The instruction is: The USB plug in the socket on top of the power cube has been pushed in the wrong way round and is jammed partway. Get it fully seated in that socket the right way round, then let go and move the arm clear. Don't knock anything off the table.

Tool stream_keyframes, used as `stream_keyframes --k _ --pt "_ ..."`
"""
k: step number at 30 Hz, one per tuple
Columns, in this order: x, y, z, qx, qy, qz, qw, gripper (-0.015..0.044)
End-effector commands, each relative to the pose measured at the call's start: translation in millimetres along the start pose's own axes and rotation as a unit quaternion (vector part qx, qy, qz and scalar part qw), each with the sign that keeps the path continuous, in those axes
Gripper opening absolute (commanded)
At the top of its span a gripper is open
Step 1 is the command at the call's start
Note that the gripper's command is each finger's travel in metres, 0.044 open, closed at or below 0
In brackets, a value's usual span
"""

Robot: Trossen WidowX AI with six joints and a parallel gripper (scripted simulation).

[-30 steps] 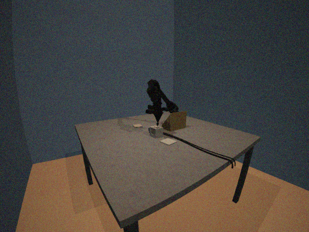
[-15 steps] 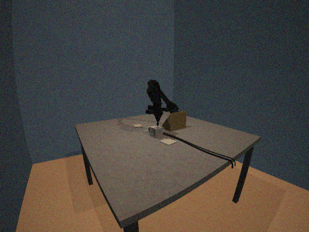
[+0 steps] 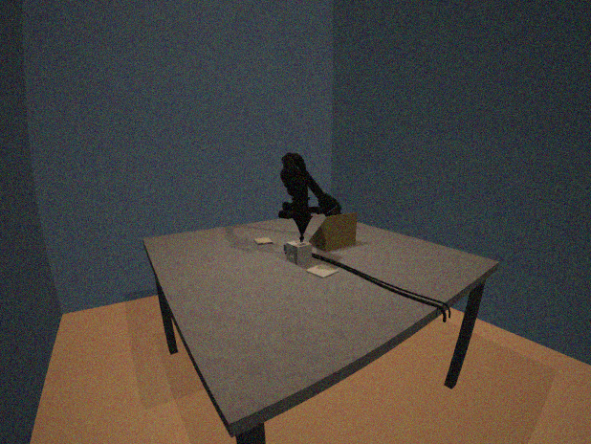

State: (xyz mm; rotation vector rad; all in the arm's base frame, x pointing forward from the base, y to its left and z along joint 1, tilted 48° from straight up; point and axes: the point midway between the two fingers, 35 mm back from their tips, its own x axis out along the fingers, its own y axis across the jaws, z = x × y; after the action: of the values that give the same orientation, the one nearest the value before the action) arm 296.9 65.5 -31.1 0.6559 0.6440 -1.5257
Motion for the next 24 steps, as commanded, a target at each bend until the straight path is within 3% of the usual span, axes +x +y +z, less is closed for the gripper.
stream_keyframes --k 1,24 --pt "1.0 -0.8 -0.7 -0.003 0.004 -0.002 1.0 0.0" --pt "3.8 -0.7 -0.7 -0.002 0.006 -0.002 1.0 0.0"
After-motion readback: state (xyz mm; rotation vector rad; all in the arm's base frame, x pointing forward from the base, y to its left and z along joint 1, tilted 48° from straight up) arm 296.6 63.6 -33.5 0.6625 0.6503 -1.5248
